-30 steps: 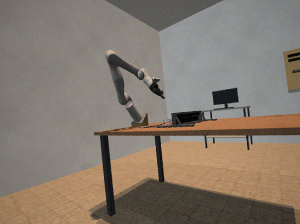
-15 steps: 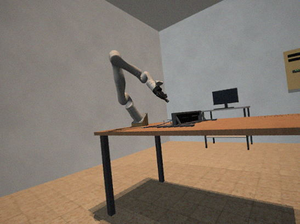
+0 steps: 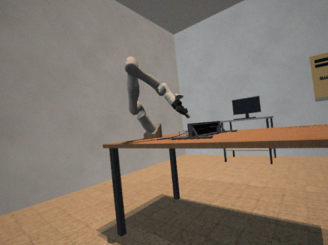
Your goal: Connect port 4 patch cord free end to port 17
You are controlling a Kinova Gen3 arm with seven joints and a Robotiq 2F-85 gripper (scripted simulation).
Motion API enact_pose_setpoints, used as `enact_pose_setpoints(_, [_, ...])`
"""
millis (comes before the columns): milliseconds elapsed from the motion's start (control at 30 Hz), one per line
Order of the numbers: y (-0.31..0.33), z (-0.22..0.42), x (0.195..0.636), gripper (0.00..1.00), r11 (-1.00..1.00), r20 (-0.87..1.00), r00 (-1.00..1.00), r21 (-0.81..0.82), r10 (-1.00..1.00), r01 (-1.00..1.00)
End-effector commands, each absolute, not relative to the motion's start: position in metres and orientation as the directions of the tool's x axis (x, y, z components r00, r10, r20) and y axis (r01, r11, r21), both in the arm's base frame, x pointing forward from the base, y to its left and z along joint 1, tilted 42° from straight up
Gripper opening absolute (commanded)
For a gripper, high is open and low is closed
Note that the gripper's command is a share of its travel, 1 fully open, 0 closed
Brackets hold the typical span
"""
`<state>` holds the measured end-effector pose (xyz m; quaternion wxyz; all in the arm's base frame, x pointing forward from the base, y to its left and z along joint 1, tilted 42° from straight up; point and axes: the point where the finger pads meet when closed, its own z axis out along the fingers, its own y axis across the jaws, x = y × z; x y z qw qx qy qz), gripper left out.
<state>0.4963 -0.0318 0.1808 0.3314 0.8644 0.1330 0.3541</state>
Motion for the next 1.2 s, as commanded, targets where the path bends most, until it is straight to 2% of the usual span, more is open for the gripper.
enact_pose_setpoints(0, [-0.0390,0.1713,0.5004,0.00,-0.744,0.516,0.724,0.668,0.458,-0.005])
enact_pose_setpoints(1167, [-0.0438,0.1659,0.5073,0.00,-0.744,0.516,0.724,0.668,0.458,-0.005])
